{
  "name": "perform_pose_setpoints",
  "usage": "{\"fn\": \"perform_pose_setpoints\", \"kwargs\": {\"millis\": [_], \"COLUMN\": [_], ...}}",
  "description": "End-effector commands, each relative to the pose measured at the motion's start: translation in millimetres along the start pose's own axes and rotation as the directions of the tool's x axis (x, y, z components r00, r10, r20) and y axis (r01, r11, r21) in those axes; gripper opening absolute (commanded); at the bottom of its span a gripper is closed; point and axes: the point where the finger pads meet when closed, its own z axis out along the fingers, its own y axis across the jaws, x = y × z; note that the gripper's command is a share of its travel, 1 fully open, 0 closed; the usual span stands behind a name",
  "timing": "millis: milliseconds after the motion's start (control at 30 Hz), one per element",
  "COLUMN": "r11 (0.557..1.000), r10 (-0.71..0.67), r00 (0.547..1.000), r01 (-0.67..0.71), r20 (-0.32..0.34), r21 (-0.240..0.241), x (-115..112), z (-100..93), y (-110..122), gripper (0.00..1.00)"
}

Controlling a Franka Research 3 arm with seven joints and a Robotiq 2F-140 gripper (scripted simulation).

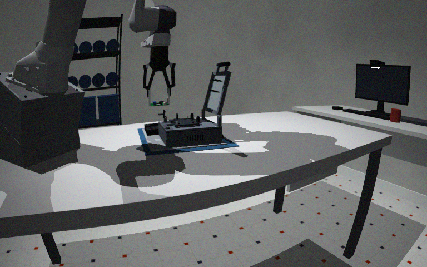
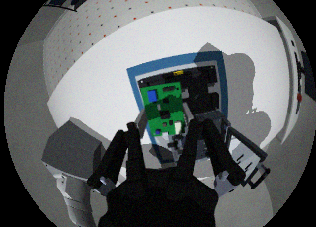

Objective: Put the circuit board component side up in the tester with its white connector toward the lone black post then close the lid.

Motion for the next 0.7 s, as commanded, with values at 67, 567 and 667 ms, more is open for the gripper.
{"fn": "perform_pose_setpoints", "kwargs": {"millis": [67,567,667], "r11": [0.997,0.970,0.958], "r10": [0.083,0.244,0.288], "r00": [0.997,0.970,0.958], "r01": [-0.084,-0.244,-0.288], "r20": [-0.003,-0.003,-0.003], "r21": [-0.002,-0.001,-0.001], "x": [0.7,0.7,0.7], "z": [-0.7,-0.7,-0.7], "y": [0.2,0.2,0.2], "gripper": [0.46,0.46,0.46]}}
